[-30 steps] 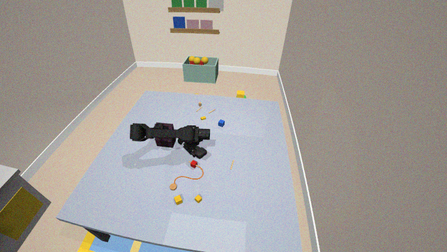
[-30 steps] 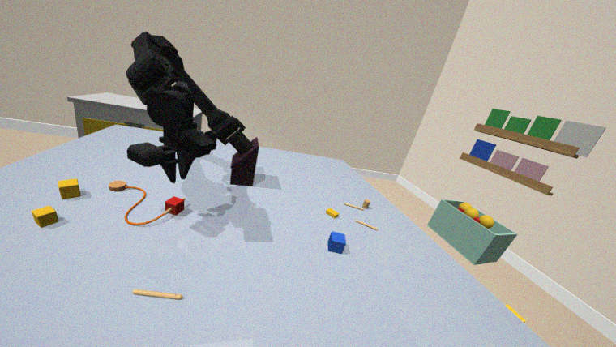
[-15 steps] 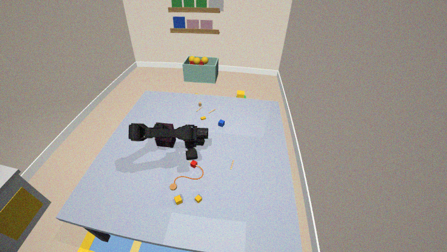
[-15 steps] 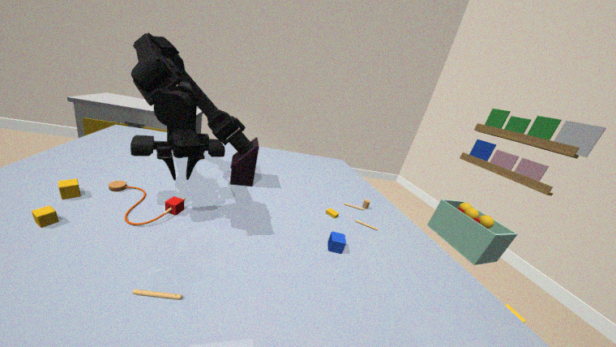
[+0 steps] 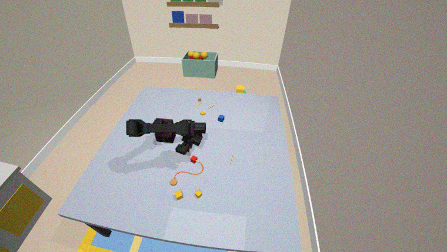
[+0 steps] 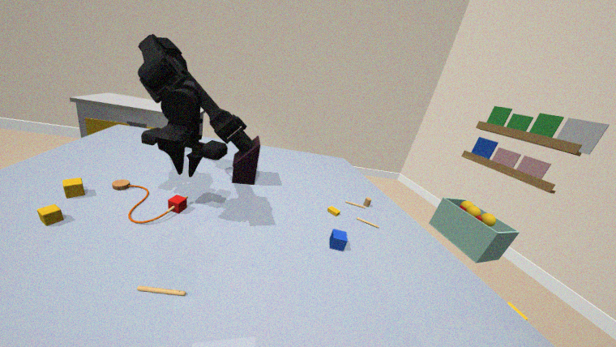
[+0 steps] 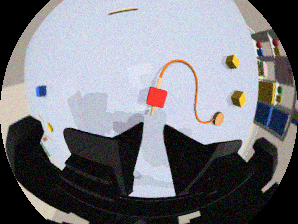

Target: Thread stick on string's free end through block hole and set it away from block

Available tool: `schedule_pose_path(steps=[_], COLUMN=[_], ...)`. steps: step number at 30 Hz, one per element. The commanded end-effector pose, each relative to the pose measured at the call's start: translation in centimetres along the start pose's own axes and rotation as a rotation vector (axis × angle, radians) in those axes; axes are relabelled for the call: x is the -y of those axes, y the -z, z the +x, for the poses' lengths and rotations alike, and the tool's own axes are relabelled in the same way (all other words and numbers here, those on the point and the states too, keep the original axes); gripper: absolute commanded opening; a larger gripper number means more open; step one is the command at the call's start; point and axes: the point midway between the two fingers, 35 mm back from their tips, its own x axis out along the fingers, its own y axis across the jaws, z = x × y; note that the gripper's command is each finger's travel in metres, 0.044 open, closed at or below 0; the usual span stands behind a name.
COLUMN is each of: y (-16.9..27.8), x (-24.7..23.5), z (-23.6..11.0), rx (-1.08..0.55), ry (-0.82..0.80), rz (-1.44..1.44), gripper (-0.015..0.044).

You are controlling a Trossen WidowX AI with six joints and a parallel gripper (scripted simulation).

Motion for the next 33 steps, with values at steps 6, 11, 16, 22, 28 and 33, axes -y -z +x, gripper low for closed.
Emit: schedule_pose_path(steps=[6, 11, 16, 22, 28, 33], y=[0.2, 0.2, 0.1, 0.0, 0.0, -0.1], x=[0.2, 0.2, 0.1, 0.0, -0.1, -0.1], z=[-0.1, 0.1, 0.9, 1.9, 2.9, 3.7], rx=[0.008, 0.007, 0.006, 0.005, 0.004, 0.004], ry=[0.001, 0.0, -0.003, -0.006, -0.008, -0.008], rz=[0.096, 0.096, 0.096, 0.096, 0.097, 0.097], gripper=[0.012, 0.012, 0.012, 0.012, 0.012, 0.012])
